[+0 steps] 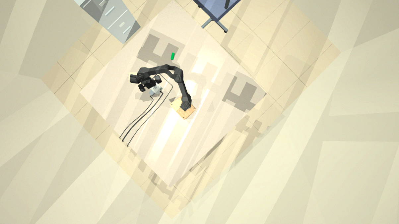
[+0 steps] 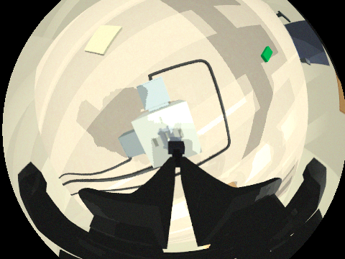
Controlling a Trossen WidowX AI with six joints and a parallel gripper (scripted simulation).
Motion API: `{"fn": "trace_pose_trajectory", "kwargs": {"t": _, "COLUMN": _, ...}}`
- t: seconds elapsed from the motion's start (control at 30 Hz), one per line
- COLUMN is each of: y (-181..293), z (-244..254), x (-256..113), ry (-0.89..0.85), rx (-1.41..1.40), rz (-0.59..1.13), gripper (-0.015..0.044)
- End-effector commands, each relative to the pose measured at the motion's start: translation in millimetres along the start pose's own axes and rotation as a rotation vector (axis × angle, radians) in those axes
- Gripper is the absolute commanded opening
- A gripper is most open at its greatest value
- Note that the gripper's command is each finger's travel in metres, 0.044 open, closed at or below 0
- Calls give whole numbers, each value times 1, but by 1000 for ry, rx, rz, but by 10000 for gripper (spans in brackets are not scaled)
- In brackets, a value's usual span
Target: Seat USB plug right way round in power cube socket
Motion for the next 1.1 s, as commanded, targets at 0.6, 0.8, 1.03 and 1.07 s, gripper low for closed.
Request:
{"fn": "trace_pose_trajectory", "kwargs": {"t": 0.6, "y": 0, "z": 0, "x": 0, "ry": 1, "rx": 560, "rz": 1, "gripper": 0}}
{"fn": "trace_pose_trajectory", "kwargs": {"t": 0.8, "y": 0, "z": 0, "x": 0, "ry": 1, "rx": 718, "rz": 0, "gripper": 0}}
{"fn": "trace_pose_trajectory", "kwargs": {"t": 1.03, "y": 0, "z": 0, "x": 0, "ry": 1, "rx": 901, "rz": 0, "gripper": 0}}
{"fn": "trace_pose_trajectory", "kwargs": {"t": 1.07, "y": 0, "z": 0, "x": 0, "ry": 1, "rx": 927, "rz": 0, "gripper": 0}}
Point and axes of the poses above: the point midway between the two fingers, 35 mm back from their tips, its own x axis out along the fingers, its own z axis across the jaws, y = z × x, the point moved 2 cm from there along -x, back along the fingers, and after that the axes turned 5 degrees about -x, right-handed, at the moved point
